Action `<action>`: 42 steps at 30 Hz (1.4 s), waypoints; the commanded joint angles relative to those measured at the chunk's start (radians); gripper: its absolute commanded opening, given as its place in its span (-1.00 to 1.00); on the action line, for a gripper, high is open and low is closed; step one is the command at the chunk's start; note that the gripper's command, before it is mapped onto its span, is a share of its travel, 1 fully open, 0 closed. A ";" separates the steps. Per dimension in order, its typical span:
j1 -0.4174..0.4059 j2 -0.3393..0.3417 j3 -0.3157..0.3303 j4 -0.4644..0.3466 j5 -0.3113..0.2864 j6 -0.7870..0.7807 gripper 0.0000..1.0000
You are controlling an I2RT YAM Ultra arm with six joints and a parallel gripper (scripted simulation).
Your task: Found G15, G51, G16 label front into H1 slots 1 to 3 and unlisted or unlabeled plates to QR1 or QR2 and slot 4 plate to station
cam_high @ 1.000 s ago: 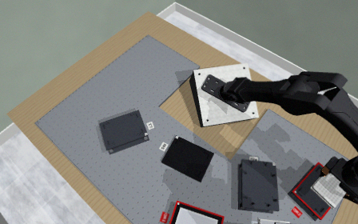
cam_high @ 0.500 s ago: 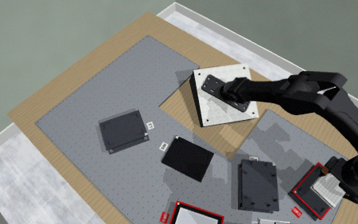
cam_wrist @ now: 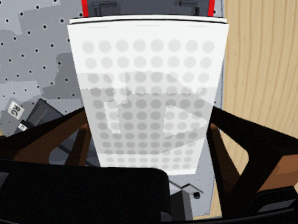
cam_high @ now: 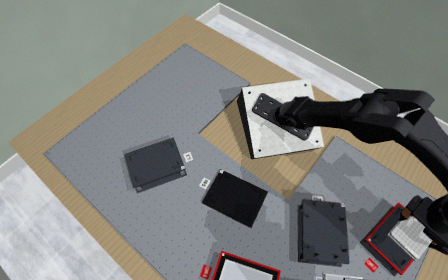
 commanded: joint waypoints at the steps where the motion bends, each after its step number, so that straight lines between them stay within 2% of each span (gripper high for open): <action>1: 0.001 -0.008 0.000 0.006 -0.004 -0.001 0.72; 42: -0.012 0.009 -0.062 0.089 -0.009 -0.015 0.72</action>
